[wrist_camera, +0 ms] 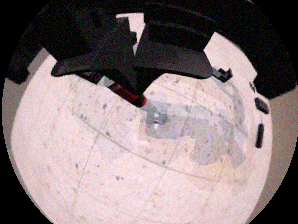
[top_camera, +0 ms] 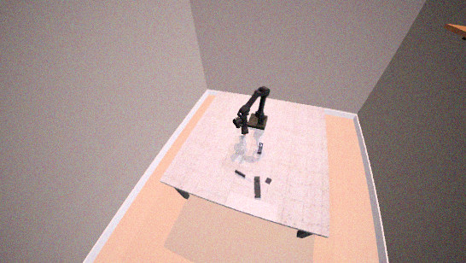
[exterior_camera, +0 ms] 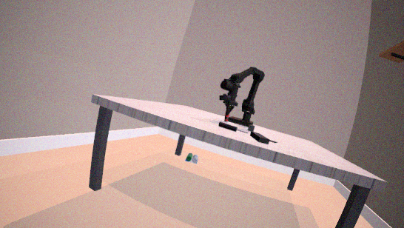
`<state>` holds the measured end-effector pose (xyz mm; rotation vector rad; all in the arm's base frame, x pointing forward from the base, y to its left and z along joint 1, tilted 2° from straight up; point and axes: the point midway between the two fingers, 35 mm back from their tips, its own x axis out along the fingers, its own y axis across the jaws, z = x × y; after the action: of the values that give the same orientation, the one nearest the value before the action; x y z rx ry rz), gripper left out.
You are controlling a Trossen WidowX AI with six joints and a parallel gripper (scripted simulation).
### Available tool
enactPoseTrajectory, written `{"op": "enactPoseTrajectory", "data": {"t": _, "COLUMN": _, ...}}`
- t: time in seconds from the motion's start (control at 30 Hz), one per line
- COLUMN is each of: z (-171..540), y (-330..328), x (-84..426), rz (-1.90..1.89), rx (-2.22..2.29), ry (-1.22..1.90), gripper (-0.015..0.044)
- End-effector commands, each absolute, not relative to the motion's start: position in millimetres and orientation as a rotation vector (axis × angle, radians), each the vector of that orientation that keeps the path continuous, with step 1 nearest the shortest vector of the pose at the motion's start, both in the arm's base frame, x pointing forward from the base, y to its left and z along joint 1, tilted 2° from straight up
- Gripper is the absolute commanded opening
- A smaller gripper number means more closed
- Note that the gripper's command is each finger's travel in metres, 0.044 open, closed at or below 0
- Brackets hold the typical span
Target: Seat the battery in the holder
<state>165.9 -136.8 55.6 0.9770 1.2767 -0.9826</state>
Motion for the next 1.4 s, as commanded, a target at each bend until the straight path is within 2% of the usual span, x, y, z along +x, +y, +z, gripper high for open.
{"op": "enactPoseTrajectory", "data": {"t": 0.0, "z": 55.1, "y": -136.5, "x": 158.9, "rz": -0.978, "rx": 0.975, "ry": 1.28, "gripper": 0.0}}
{"op": "enactPoseTrajectory", "data": {"t": 0.47, "z": 55.0, "y": -141.2, "x": 144.2, "rz": -0.986, "rx": 0.976, "ry": 1.28, "gripper": 0.0}}
{"op": "enactPoseTrajectory", "data": {"t": 0.87, "z": 132.7, "y": -137.2, "x": 138.2, "rz": -0.979, "rx": 0.974, "ry": 1.28, "gripper": 0.0}}
{"op": "enactPoseTrajectory", "data": {"t": 1.23, "z": 132.8, "y": -138.5, "x": 138.7, "rz": -0.986, "rx": 0.975, "ry": 1.277, "gripper": 0.0}}
{"op": "enactPoseTrajectory", "data": {"t": 1.37, "z": 121.1, "y": -140.9, "x": 136.1, "rz": -1.17, "rx": 1.171, "ry": 1.17, "gripper": 0.0105}}
